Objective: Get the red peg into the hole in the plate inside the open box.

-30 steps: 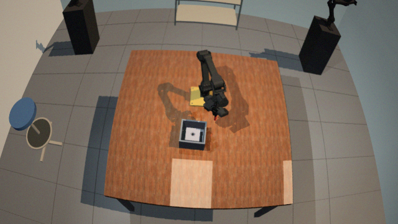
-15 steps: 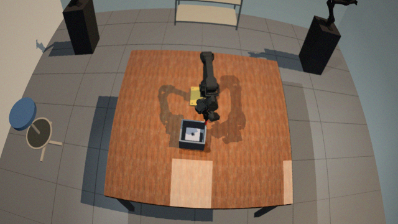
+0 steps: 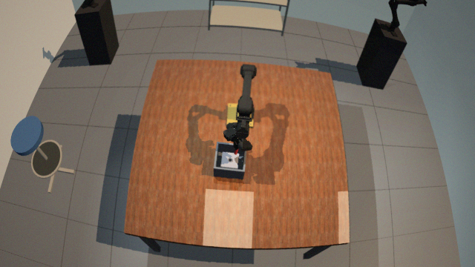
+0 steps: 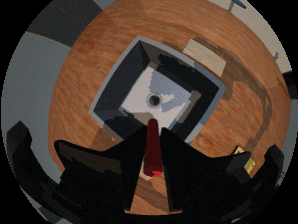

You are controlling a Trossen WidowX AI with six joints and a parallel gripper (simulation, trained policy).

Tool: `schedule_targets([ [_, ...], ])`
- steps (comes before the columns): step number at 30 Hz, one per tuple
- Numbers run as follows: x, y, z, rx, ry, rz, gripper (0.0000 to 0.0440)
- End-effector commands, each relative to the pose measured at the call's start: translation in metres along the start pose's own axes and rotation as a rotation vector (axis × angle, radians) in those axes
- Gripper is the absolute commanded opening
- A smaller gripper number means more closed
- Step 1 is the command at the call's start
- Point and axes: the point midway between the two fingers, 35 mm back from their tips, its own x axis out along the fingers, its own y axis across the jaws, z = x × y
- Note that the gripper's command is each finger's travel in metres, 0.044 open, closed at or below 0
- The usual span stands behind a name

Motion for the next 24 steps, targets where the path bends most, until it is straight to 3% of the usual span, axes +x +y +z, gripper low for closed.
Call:
schedule_targets([
  [1, 0.006, 0.001, 0.007, 0.009, 0.001, -0.005, 0.0002],
  [17, 0.05, 0.001, 0.022, 0.011, 0.056, -0.065, 0.0011],
  [19, 0.056, 0.0, 0.022, 0.001, 0.065, -0.077, 0.0036],
  [24, 0.067, -0.002, 0.024, -0.034, 0.085, -0.107, 0.0154],
])
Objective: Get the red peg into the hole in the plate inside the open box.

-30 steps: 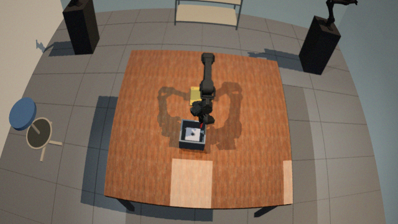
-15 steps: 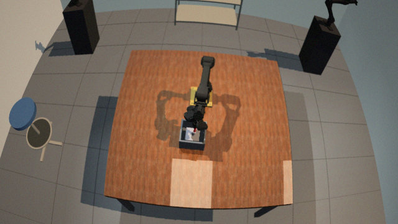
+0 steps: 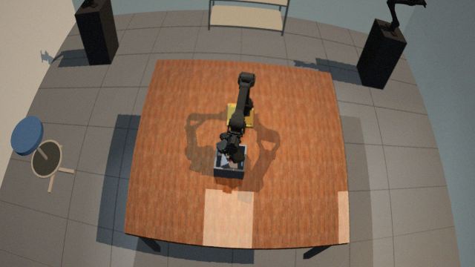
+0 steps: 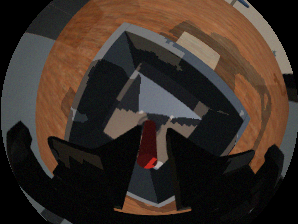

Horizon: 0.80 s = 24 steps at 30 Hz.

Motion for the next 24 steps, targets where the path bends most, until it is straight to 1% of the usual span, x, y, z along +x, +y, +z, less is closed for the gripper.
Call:
schedule_targets([
  [1, 0.004, 0.0, 0.002, -0.016, 0.011, -0.015, 0.0157],
  [12, 0.0, 0.014, 0.019, -0.082, 0.009, -0.015, 0.0168],
  [24, 0.005, 0.016, 0.034, -0.13, 0.021, -0.048, 0.0177],
])
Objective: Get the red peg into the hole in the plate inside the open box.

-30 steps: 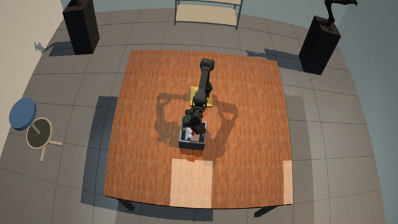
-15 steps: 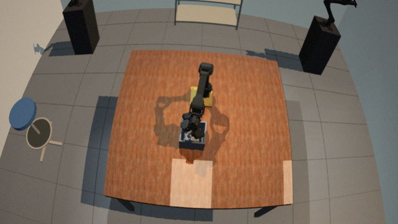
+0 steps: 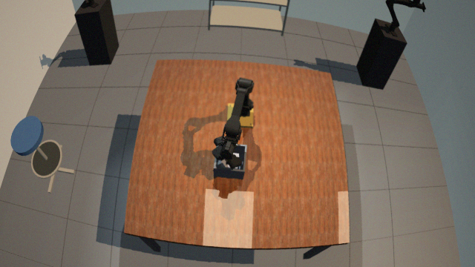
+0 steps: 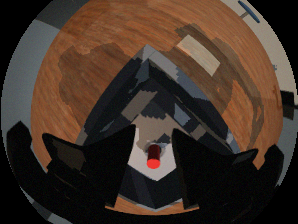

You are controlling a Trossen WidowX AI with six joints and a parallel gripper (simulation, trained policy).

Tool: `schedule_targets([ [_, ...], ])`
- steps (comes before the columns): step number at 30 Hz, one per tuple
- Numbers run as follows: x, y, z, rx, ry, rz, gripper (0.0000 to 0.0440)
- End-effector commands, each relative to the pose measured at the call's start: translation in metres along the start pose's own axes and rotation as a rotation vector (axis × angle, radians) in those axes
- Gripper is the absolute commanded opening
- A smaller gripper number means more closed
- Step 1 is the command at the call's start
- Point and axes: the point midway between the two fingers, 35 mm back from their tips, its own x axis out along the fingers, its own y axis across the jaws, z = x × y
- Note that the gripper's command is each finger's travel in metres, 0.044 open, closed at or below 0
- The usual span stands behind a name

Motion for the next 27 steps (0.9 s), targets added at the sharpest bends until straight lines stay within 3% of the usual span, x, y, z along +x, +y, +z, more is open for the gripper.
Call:
schedule_targets([
  [1, 0.002, -0.002, 0.004, -0.007, 0.004, -0.012, 0.0178],
  [27, 0.003, -0.018, 0.04, -0.028, 0.006, -0.063, 0.0201],
])
